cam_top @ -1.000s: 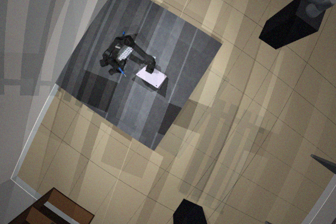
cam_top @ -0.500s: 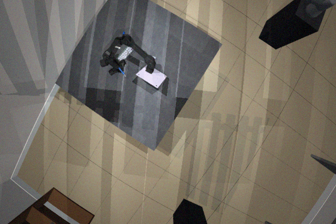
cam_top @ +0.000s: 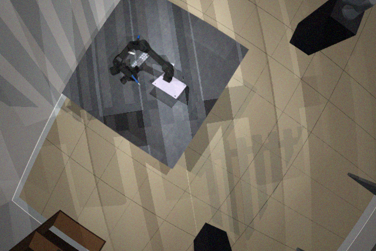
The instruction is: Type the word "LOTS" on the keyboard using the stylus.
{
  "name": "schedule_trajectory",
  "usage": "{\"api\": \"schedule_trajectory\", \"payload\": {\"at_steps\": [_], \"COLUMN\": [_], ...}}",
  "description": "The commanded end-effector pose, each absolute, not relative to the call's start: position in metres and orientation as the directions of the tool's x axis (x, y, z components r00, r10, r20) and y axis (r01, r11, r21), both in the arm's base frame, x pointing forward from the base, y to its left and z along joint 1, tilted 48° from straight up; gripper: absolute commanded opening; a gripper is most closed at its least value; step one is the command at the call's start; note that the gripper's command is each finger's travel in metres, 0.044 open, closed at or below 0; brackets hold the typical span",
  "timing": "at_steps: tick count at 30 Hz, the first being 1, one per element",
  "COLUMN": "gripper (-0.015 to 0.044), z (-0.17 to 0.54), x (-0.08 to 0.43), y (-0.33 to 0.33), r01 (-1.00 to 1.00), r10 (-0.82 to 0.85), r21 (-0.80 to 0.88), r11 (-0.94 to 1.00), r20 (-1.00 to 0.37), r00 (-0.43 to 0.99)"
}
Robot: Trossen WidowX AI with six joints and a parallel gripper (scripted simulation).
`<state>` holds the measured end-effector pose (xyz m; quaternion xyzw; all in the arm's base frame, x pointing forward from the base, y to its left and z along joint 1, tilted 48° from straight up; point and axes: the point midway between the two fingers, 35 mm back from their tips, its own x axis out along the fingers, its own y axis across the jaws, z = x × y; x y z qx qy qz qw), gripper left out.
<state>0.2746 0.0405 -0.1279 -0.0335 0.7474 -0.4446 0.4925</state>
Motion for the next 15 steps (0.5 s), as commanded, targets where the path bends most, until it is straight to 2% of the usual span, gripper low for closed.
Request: {"api": "schedule_trajectory", "payload": {"at_steps": [1,8,15], "gripper": [0.0000,0.0000,0.0000], "z": [-0.115,-0.118,-0.126], "x": [0.279,0.278,0.287], "y": [0.054,0.051,0.050], "r01": [0.400,0.394,0.357], "r10": [-0.484,-0.486,-0.459], "r21": [-0.688,-0.688,-0.591], "r11": [0.606,0.609,0.723], "r20": [-0.718,-0.717,-0.798], "r00": [-0.501,-0.500,-0.390]}}
